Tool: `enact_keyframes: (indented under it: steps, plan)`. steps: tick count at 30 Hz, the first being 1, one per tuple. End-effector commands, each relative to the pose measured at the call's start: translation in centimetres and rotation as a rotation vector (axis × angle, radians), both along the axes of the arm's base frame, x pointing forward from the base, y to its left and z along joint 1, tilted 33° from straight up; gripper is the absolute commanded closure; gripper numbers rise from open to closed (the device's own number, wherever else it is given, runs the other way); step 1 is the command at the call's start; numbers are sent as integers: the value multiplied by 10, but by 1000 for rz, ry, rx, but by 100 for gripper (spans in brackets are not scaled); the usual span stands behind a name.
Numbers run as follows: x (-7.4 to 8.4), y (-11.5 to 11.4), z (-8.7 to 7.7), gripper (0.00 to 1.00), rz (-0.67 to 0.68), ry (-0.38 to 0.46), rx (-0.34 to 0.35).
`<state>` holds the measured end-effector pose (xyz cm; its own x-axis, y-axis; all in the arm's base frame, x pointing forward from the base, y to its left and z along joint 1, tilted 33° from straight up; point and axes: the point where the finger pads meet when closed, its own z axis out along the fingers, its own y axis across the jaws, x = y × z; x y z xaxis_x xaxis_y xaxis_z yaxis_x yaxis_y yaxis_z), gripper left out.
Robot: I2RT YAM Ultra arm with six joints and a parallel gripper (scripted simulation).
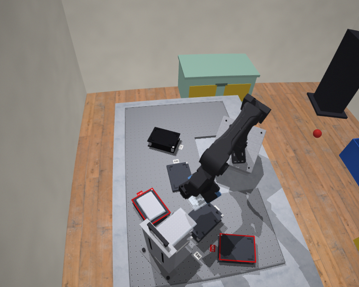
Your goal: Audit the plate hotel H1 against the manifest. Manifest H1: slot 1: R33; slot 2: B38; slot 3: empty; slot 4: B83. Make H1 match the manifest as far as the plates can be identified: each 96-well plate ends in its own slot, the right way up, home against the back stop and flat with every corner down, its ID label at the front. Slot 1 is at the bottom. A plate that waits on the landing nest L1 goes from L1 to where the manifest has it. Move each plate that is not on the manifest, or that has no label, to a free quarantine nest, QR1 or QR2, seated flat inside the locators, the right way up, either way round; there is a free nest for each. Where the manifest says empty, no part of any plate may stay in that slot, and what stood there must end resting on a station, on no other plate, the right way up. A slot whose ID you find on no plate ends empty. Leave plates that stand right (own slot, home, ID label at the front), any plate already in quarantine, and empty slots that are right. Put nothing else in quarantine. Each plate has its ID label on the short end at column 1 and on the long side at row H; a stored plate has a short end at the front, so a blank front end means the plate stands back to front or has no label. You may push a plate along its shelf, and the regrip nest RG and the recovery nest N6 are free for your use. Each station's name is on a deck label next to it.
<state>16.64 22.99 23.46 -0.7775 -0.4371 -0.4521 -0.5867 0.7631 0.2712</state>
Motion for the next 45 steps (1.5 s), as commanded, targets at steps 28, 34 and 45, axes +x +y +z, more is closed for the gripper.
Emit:
enact_keyframes:
  steps: [28, 34, 45]
  plan:
    - [34, -53, -11, 14, -368, 213, 132]
    - [44, -69, -19, 14, -454, 268, 150]
    - [62, -91, -35, 14, -584, 361, 173]
